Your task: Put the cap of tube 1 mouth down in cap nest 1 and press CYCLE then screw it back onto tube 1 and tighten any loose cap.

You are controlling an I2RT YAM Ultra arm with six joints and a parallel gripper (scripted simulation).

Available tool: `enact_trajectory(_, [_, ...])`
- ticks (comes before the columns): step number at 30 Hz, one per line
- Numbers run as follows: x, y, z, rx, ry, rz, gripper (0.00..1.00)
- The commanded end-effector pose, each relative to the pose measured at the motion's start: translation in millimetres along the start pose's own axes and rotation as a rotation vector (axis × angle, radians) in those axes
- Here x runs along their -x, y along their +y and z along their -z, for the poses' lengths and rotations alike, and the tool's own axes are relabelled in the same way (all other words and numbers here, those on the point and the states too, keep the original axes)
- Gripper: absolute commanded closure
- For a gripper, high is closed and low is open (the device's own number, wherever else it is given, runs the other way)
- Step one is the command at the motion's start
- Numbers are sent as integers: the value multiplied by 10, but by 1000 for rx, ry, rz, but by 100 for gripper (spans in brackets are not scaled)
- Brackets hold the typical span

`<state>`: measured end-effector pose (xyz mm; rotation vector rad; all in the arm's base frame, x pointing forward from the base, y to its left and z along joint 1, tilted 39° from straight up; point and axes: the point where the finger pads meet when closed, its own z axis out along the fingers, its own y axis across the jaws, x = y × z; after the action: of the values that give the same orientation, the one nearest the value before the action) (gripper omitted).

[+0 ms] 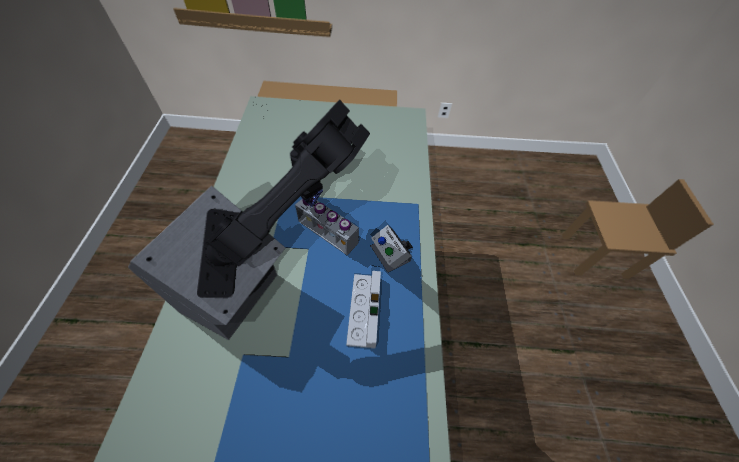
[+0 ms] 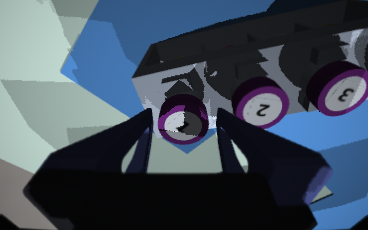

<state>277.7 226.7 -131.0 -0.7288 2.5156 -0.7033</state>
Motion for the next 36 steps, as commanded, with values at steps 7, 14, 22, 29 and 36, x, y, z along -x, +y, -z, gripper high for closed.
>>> enact_trajectory(7, [27, 17, 31, 7, -8, -495, 51])
enact_trajectory(14, [26, 22, 31, 9, -7, -897, 51])
enact_trajectory(22, [26, 25, 31, 10, -6, -1162, 51])
enact_trajectory(29, [26, 27, 29, 10, -6, -1162, 100])
enact_trajectory(36, [26, 28, 29, 10, -6, -1162, 100])
